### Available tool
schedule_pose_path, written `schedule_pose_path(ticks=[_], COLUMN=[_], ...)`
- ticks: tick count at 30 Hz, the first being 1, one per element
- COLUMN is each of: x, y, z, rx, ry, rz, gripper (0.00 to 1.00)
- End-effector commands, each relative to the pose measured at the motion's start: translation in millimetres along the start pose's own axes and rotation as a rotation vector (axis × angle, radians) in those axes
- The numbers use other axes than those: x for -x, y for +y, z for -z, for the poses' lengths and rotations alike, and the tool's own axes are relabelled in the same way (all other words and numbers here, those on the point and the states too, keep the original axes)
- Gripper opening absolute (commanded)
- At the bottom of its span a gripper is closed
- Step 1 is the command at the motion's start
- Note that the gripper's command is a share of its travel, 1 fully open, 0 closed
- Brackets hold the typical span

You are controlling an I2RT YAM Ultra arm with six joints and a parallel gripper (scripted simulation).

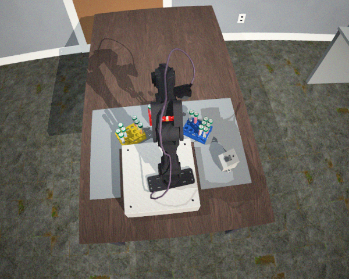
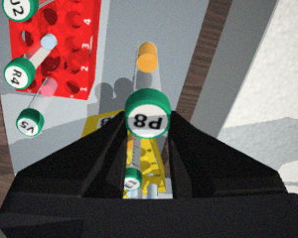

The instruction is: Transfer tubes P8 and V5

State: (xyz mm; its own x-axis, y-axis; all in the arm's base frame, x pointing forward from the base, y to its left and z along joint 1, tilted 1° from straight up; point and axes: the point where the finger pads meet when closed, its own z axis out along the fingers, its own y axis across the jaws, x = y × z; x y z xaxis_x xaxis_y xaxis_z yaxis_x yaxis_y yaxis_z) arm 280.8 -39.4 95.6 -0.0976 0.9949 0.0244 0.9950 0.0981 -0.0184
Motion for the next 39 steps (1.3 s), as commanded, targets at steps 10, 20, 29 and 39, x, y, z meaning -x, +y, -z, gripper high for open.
schedule_pose_path(ticks=[10, 20, 29, 39], x=[-9.5, -10.1, -10.2, -10.2], y=[19.3, 19.4, 19.5, 19.5], z=[9.9, 9.9, 9.9, 9.9], rx=[0.022, 0.02, 0.019, 0.017], ry=[-0.012, -0.015, -0.018, -0.02], rz=[0.182, 0.451, 0.717, 1.017], gripper=[0.0, 0.0, 0.0, 0.0])
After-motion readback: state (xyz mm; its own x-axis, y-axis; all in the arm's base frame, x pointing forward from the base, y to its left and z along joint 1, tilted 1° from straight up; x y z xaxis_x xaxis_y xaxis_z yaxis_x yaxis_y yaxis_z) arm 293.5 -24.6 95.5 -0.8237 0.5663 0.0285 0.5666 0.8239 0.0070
